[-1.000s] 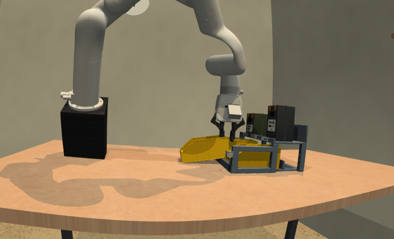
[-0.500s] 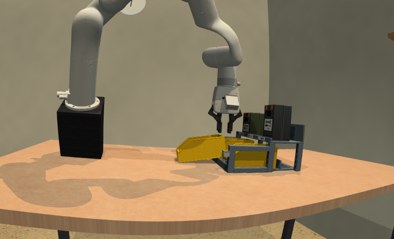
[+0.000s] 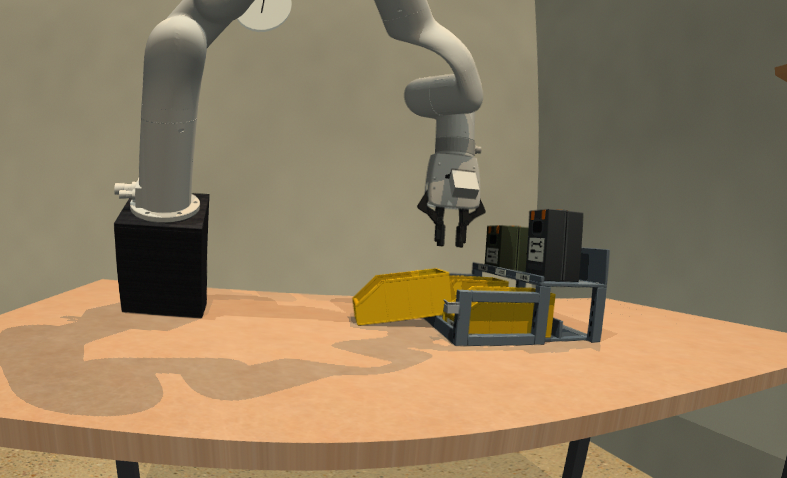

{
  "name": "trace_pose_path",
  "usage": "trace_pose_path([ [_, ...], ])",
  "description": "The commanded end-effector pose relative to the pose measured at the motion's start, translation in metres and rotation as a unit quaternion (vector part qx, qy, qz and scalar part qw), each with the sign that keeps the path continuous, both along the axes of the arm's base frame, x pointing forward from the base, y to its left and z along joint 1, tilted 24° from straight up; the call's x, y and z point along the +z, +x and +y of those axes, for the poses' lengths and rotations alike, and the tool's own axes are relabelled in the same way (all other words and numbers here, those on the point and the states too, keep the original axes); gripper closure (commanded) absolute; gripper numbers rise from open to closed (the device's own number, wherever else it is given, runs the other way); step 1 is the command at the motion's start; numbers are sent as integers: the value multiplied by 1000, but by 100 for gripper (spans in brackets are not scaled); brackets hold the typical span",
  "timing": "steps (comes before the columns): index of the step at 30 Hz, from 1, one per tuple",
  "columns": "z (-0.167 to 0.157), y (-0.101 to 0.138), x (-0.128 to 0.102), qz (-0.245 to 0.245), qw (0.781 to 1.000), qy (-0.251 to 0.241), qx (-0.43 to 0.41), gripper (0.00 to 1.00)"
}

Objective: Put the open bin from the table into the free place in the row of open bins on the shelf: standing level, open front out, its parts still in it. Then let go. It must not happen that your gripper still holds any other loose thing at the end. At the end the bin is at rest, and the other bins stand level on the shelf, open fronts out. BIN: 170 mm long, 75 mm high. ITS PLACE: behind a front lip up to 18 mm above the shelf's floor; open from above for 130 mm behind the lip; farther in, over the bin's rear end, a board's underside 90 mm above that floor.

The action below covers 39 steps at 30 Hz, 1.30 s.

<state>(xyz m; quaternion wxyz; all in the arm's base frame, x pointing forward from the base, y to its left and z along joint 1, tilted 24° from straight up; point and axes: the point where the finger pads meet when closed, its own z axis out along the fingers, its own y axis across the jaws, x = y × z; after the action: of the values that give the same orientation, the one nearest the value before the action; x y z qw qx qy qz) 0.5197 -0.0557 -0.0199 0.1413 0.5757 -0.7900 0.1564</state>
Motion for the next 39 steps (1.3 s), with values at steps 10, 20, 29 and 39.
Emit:
trace_pose_path([
  [10, 4, -1, 9, 1, 1000, 0, 0, 67],
  [20, 4, -1, 9, 1, 1000, 0, 0, 67],
  [29, 9, -29, 0, 1, 1000, 0, 0, 67],
  [39, 12, -47, -7, 0, 1000, 0, 0, 67],
])
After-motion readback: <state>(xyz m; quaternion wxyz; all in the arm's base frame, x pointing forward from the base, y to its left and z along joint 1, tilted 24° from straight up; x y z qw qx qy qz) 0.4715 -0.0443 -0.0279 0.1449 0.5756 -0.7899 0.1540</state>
